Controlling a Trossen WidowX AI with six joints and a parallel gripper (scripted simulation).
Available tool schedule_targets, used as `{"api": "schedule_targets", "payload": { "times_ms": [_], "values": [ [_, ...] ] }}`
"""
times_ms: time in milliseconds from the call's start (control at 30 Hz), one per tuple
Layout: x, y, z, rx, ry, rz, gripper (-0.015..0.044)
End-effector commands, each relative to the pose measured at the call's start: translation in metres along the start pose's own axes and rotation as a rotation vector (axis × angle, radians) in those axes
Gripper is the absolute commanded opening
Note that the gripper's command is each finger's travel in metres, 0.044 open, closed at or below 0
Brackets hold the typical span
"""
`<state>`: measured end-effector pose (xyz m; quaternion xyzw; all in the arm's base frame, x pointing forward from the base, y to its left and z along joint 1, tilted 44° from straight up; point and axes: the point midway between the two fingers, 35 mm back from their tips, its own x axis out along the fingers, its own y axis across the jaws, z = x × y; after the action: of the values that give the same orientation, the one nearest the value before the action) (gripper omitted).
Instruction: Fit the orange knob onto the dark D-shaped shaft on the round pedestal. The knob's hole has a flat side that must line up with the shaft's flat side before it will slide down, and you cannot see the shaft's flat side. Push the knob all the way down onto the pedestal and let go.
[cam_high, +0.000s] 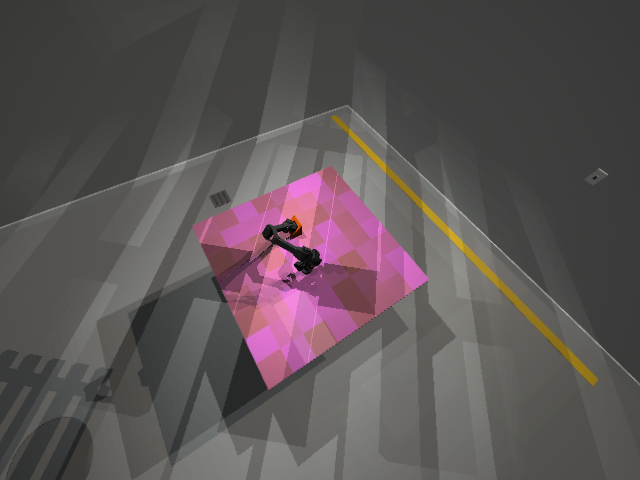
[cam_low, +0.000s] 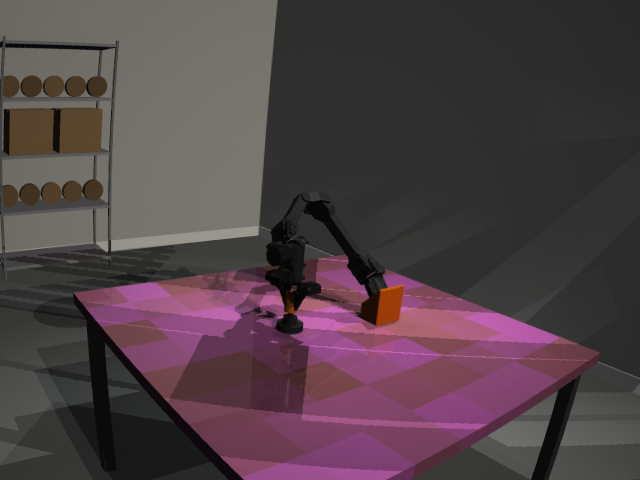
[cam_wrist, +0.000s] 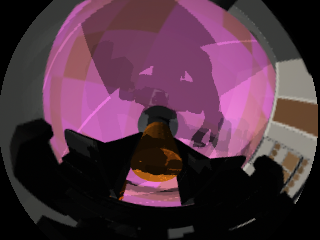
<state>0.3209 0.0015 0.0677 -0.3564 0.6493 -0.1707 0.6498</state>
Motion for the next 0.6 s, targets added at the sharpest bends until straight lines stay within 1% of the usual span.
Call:
{"api": "schedule_targets", "payload": {
  "times_ms": [0,567],
  "values": [
    [0.0002,0.0004,-0.0018,-0.007,0.0,-0.002,0.0],
    [-0.0004,0.0002,-0.0027,-0.007,0.0,-0.002,0.0]
  ]
}}
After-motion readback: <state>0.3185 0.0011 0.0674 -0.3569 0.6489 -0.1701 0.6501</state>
